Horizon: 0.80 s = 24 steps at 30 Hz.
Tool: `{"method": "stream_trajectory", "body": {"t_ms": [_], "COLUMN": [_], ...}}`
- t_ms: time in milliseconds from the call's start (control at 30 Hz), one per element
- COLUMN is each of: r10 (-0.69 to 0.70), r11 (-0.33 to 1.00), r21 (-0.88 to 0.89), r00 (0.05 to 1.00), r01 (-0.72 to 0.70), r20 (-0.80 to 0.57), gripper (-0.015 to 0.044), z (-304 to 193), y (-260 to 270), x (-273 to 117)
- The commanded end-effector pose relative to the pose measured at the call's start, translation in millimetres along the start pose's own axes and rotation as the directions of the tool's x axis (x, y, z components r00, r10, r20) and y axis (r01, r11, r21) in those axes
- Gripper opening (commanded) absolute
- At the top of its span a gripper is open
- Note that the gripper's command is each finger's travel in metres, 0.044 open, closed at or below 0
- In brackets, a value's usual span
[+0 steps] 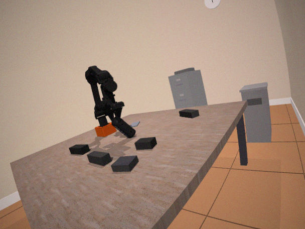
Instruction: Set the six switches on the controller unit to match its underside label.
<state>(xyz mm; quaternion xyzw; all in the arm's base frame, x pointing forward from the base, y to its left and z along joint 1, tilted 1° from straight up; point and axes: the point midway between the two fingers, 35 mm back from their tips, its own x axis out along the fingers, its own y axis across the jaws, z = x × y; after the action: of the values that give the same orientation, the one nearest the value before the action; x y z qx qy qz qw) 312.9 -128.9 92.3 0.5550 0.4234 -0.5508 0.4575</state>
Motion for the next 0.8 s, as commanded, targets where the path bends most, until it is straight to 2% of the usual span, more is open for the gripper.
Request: {"method": "stream_trajectory", "body": {"t_ms": [0,767], "r10": [-0.009,-0.009], "r11": [1.0,1.0], "r21": [-0.006,-0.006], "r00": [1.0,1.0], "r01": [0.009,0.009], "r20": [0.004,0.006], "gripper": [0.0338,0.0338], "z": [3.5,19.6], "y": [-1.8,-1.8], "x": [3.8,12.0]}}
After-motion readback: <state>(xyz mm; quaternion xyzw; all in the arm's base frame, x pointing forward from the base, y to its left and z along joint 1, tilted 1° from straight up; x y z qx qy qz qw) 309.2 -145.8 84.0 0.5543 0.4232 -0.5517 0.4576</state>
